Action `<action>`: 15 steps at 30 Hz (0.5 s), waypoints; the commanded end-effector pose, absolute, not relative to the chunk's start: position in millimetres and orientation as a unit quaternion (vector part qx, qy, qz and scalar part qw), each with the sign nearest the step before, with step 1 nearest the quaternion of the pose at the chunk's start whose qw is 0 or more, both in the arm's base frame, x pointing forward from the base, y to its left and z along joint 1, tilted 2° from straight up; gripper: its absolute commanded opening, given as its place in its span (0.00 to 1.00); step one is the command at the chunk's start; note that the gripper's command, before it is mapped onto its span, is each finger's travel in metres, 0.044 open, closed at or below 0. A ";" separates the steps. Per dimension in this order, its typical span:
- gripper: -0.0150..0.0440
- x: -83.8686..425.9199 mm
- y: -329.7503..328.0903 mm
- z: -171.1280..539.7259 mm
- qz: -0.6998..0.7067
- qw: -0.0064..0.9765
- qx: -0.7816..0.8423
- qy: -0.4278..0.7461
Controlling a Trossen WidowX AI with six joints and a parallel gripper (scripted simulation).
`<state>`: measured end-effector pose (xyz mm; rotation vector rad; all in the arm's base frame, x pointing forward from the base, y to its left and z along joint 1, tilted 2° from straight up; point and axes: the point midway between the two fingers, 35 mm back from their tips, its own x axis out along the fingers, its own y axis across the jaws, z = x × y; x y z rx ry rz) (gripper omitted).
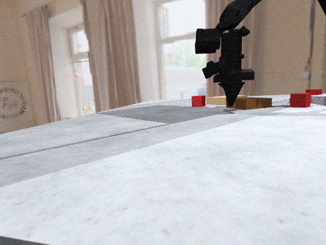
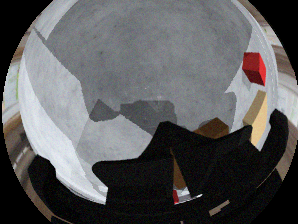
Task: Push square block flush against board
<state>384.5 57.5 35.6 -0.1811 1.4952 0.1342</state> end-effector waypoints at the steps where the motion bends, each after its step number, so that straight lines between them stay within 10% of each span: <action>1: 0.25 390.5 59.4 31.6 0.061 0.723 -0.083 0.683; 15: 0.25 406.2 63.2 38.5 0.062 0.728 -0.083 0.678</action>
